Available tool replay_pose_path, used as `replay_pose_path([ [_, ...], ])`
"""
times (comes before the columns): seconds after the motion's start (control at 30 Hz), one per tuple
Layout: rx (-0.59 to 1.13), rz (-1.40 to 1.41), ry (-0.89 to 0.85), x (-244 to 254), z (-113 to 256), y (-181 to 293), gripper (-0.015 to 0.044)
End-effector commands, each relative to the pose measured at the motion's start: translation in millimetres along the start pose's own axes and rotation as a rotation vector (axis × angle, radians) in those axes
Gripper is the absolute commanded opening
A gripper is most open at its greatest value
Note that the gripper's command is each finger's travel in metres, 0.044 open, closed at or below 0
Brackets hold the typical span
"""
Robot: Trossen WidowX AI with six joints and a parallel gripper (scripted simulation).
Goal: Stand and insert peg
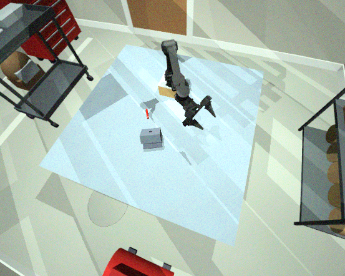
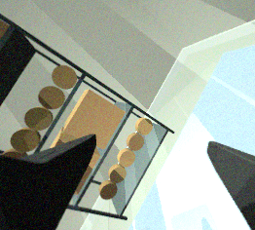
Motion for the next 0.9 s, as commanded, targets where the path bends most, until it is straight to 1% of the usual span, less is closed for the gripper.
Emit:
replay_pose_path([
  [0.0, -0.002, -0.133, 0.089, -25, 6, 2, 0.044],
  [0.47, -0.068, -0.532, 0.351, -92, 36, 6, 0.044],
  [0.87, -0.158, -0.838, 0.555, -142, 70, 16, 0.044],
])
Point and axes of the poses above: the point midway between the two fingers, 35 mm back from their tips, its own z axis back along the fingers, its own x axis across the jaws, y = z × x, the point moved 7 cm from there along z, back along the fingers, and after that the axes turned 5 degrees about z, right-handed, at the moved point
